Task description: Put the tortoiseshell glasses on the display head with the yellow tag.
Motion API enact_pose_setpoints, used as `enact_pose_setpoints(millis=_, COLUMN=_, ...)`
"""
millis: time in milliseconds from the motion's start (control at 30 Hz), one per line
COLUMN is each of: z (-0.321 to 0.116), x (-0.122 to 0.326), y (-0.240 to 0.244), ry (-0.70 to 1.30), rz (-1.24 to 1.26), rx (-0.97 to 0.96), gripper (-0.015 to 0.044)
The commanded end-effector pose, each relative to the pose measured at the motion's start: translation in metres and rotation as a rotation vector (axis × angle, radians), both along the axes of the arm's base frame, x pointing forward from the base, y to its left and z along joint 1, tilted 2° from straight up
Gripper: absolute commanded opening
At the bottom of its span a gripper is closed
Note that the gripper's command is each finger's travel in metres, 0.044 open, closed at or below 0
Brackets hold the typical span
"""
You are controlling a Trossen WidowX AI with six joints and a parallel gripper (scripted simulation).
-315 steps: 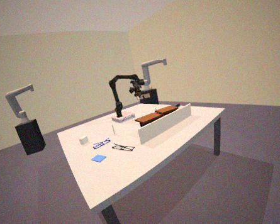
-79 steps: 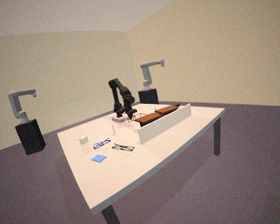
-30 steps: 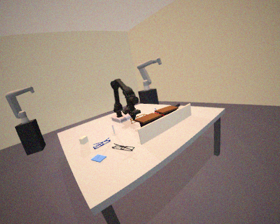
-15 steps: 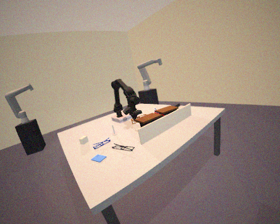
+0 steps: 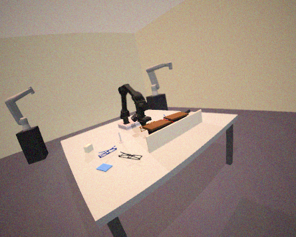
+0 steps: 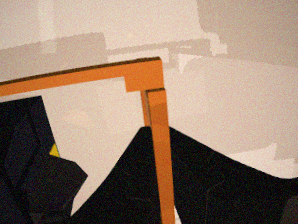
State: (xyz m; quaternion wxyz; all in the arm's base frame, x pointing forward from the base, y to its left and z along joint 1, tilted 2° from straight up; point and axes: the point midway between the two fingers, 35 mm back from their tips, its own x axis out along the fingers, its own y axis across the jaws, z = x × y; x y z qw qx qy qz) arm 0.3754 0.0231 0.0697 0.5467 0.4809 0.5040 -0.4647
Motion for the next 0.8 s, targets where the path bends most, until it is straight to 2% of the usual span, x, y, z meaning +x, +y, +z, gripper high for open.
enact_pose_setpoints(millis=0, z=0.002, x=0.008, y=0.001, ry=-0.008, rz=-0.002, rx=0.000, gripper=0.0000)
enact_pose_setpoints(millis=767, z=0.004, x=0.034, y=0.003, ry=-0.010, rz=-0.002, rx=0.000, gripper=0.0000)
